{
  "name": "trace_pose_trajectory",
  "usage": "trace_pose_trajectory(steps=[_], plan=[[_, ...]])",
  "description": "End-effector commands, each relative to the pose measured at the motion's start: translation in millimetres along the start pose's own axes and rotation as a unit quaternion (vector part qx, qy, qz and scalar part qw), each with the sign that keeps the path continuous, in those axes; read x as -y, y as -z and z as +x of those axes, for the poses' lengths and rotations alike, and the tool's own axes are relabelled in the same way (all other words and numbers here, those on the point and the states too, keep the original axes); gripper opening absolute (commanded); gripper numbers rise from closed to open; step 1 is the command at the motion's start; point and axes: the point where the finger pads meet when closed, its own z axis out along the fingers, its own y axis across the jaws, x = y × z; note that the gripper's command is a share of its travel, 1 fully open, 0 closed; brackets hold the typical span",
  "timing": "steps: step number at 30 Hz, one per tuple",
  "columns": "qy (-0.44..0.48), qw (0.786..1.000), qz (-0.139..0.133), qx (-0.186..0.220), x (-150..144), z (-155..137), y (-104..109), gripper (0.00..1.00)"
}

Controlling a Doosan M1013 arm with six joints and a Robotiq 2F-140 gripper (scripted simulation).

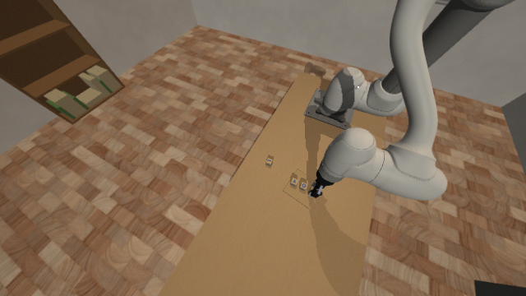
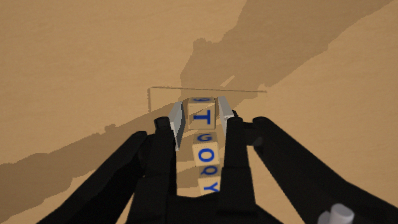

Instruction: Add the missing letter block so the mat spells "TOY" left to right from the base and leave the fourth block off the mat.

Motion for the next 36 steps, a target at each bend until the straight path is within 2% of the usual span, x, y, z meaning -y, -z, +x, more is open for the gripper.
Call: trace_pose_trajectory(steps=[1,14,19,26,28,32,36], plan=[[0.000,1.000,0.001,-0.001,1,-2,-2,0.28],[0.000,1.000,0.001,-0.001,1,-2,5,0.28],[0.000,1.000,0.001,-0.001,1,-2,25,0.28],[0.000,1.000,0.001,-0.001,1,-2,63,0.28],[0.000,1.000,0.001,-0.001,1,-2,63,0.28],[0.000,1.000,0.001,-0.001,1,-2,80,0.28],[0.000,1.000,0.001,-0.001,1,-2,88,0.28]])
